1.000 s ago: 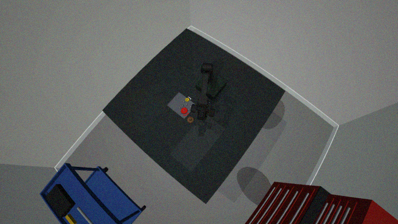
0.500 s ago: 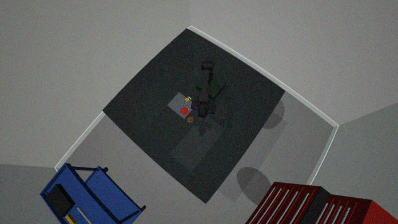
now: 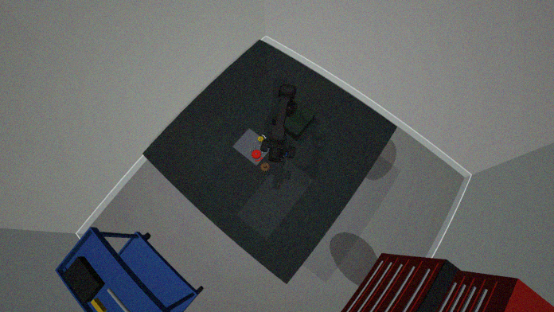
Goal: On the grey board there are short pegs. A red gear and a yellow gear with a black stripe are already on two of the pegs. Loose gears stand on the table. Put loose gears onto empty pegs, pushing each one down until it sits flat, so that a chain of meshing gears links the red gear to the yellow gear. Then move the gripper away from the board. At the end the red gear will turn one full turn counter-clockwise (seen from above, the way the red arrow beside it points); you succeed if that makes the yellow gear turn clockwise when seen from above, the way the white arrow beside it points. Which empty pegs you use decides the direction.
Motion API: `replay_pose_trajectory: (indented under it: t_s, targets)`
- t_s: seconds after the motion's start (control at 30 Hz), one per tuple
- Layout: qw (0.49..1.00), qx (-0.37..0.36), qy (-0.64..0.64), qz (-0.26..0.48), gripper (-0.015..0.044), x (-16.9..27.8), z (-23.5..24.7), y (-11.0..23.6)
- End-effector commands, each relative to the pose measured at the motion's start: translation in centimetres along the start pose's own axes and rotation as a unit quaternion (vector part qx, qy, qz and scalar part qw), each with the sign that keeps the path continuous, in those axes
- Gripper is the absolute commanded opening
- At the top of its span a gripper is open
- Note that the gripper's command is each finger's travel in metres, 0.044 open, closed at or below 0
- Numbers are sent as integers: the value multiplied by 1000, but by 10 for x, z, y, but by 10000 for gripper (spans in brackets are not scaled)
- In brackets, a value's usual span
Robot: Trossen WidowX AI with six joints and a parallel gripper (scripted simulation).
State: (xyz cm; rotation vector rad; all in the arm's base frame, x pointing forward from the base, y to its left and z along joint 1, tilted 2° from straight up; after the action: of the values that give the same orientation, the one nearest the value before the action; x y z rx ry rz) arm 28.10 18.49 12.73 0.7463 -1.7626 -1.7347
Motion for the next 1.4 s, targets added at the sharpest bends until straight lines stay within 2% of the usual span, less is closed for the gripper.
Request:
replay_pose_trajectory:
  t_s: [0.0,1.37]
  targets:
    - [1000,-1,-2,-2,0,3,-7,-3]
    - [1000,9,-4,2,0,47,-100,-43]
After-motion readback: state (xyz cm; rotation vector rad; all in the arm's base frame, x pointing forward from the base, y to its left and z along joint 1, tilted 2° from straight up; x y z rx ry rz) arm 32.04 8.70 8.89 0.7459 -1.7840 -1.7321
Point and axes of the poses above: the point midway between the two fingers, 35 mm back from their tips, its own y axis back along the fingers, its own z axis across the jaws, x = y × z, the point moved 2 cm from there along y, back along the fingers, and after that the axes turned 15 degrees about y, right-handed, at the moved point
